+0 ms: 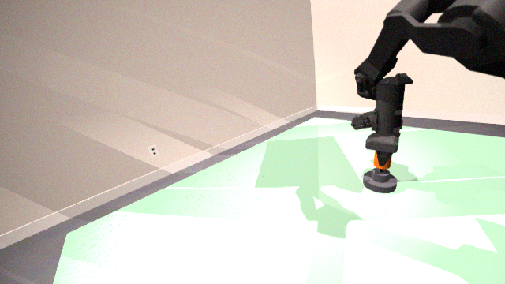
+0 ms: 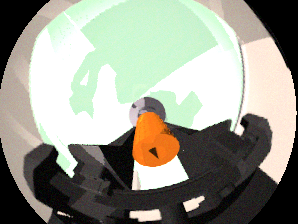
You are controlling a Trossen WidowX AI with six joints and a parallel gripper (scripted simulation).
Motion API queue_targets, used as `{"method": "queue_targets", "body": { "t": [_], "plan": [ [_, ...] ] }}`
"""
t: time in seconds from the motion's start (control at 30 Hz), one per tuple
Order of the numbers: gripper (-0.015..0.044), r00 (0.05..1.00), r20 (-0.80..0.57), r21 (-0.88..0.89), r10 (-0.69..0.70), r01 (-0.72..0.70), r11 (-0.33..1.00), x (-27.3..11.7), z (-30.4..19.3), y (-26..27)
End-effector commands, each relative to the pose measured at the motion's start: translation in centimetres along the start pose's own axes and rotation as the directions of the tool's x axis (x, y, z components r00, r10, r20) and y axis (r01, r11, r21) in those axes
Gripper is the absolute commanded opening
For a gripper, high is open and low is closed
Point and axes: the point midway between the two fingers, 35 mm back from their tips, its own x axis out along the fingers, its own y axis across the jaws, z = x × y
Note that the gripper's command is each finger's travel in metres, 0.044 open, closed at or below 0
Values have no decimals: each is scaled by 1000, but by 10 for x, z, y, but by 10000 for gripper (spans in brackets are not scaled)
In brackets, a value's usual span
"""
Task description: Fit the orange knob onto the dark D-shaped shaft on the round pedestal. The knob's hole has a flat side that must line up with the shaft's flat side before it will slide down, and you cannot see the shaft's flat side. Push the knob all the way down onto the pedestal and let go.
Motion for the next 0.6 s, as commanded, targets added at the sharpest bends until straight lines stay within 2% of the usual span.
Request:
{"method": "queue_targets", "body": {
  "t": [0.0, 0.17, 0.57],
  "plan": [
    [0, 1000, 3, -45, -1, 1, 999, -2, -1, 0],
    [0, 1000, 3, -199, -1, 1, 980, -1, -1, -1],
    [0, 1000, 3, -199, -1, 1, 980, -1, 1, -2]
  ]
}}
